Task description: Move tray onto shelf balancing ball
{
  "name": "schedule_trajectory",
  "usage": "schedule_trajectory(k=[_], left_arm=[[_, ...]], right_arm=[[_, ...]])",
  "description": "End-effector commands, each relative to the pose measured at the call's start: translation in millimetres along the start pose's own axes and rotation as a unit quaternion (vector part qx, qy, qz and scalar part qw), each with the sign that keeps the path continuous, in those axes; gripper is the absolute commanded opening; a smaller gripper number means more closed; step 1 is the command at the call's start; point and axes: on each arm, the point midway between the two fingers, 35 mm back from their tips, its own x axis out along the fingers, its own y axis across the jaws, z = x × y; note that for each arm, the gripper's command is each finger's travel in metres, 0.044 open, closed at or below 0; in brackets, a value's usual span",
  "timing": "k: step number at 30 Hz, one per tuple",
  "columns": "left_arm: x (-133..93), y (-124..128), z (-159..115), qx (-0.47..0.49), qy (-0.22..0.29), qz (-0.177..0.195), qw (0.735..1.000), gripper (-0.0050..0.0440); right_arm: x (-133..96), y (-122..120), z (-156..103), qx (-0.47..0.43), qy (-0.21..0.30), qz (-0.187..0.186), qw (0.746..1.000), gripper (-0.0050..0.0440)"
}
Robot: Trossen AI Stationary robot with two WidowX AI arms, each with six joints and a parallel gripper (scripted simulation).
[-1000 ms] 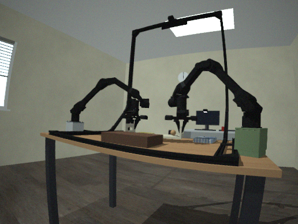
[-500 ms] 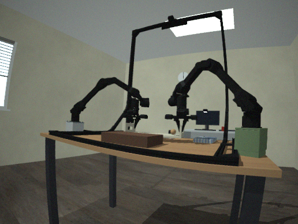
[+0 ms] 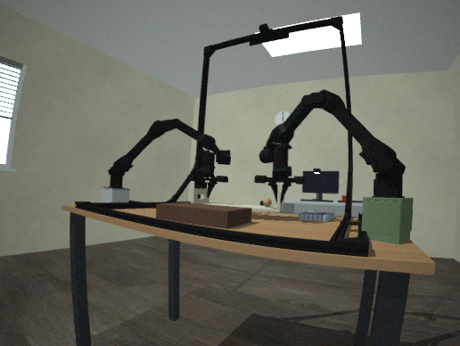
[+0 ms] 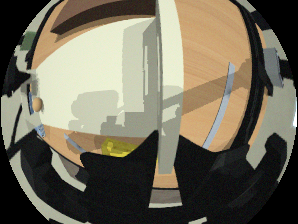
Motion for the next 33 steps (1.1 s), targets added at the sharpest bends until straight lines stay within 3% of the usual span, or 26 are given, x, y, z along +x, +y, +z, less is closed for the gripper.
schedule_trajectory(k=[1,33], left_arm=[[-9,0,-2,0.0,0.004,0.0,1.0,0.002],[-20,0,-2,0.0,0.005,0.0,1.0,0.002]], right_arm=[[-8,0,-2,0.0,0.003,0.002,1.0,0.002],[-20,0,-2,0.0,0.004,0.002,1.0,0.002]])
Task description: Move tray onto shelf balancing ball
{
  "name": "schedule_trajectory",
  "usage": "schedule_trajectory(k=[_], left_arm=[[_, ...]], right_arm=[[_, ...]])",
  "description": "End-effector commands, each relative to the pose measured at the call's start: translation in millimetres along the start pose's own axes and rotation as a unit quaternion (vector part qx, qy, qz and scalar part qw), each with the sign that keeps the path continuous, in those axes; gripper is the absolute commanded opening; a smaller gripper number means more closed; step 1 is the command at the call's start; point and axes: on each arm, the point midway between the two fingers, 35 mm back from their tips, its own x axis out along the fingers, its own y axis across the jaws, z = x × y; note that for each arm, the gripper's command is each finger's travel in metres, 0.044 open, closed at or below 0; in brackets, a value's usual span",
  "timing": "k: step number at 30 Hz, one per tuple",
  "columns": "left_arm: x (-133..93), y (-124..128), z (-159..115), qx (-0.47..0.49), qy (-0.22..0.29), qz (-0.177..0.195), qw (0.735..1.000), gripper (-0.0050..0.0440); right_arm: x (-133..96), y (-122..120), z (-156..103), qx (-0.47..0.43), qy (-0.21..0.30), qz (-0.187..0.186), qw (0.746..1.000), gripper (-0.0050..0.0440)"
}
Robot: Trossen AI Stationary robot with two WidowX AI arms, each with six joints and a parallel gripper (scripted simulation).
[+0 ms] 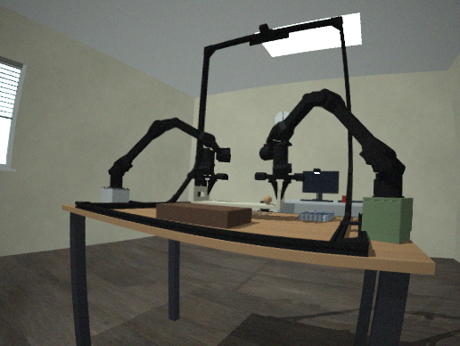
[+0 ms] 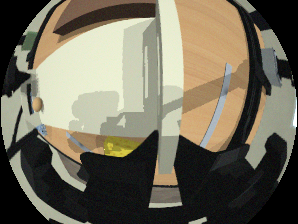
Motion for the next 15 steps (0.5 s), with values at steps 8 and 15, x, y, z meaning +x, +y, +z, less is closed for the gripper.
schedule_trajectory(k=[8,15], left_arm=[[-9.2,0.1,-1.5,0.0,0.008,0.001,1.0,0.002],[-14.2,0.2,-1.5,0.0,0.008,0.001,1.0,0.002]], right_arm=[[-8.7,-0.1,-1.4,0.0,0.006,0.003,1.0,0.002],[-12.9,-0.1,-1.4,0.0,0.006,0.003,1.0,0.002]])
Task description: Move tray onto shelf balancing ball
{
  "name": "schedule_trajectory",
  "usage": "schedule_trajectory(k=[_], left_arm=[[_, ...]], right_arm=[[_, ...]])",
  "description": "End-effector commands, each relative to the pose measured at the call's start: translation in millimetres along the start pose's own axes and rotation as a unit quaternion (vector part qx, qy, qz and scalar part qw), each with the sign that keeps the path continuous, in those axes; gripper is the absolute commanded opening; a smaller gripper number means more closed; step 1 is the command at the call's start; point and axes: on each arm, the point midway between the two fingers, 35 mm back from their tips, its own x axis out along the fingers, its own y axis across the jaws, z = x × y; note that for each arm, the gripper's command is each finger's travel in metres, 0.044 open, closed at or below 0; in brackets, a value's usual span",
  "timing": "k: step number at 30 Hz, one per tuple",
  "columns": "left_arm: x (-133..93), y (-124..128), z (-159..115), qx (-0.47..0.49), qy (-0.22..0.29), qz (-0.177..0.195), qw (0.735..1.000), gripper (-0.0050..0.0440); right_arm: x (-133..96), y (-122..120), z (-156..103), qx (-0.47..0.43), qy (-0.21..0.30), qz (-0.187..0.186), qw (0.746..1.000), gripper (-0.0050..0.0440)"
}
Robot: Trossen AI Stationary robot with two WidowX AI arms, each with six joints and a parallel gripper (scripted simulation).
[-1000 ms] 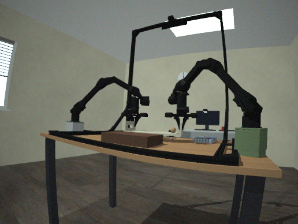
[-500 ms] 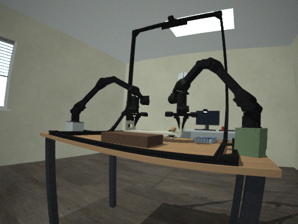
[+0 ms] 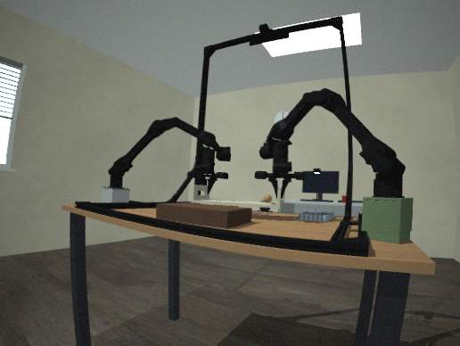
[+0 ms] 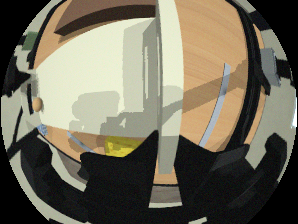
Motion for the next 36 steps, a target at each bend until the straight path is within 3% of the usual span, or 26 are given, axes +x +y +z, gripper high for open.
schedule_trajectory(k=[1,36], left_arm=[[-10,0,-2,0.0,0.006,0.0,1.0,0.002],[-22,0,-2,0.0,0.005,0.0,1.0,0.002]], right_arm=[[-9,0,-2,0.0,0.005,0.003,1.0,0.002],[-21,0,-2,0.0,0.004,0.002,1.0,0.002]])
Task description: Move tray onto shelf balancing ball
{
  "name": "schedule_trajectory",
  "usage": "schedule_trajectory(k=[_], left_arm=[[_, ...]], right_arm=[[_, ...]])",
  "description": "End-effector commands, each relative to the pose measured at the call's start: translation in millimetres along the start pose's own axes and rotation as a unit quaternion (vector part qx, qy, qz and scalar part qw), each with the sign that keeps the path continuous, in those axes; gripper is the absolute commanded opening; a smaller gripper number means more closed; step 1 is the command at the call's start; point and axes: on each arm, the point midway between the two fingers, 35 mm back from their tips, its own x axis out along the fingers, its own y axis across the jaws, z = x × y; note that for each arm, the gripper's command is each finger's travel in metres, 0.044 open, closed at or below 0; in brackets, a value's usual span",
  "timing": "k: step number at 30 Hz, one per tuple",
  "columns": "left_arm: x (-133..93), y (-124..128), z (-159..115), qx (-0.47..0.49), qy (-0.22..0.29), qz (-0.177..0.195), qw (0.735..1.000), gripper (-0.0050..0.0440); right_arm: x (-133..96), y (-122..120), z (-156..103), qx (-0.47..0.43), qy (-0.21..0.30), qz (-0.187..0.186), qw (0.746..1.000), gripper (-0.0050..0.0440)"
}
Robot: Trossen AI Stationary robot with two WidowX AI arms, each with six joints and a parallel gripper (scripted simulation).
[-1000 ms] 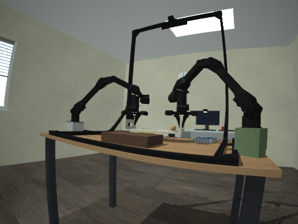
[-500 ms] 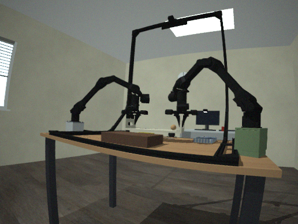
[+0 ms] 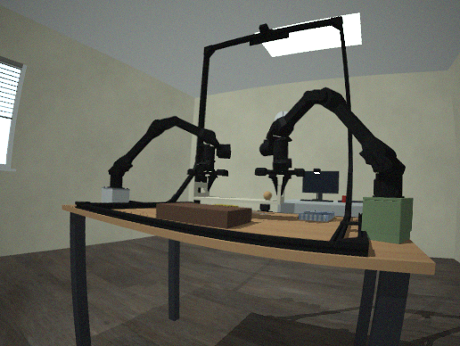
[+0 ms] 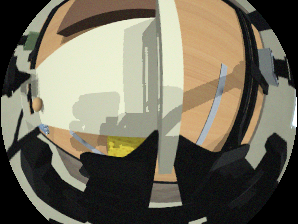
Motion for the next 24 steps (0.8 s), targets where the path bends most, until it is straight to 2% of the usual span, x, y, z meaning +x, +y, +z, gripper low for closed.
schedule_trajectory(k=[1,24], left_arm=[[-9.3,0.2,-1.8,0.0,0.005,0.0,1.0,0.002],[-12.8,0.0,-1.0,0.0,0.011,0.001,1.0,0.002]], right_arm=[[-8.6,-0.1,-1.7,0.0,0.004,0.002,1.0,0.002],[-12.6,-0.3,-0.9,0.0,0.01,0.004,1.0,0.002]])
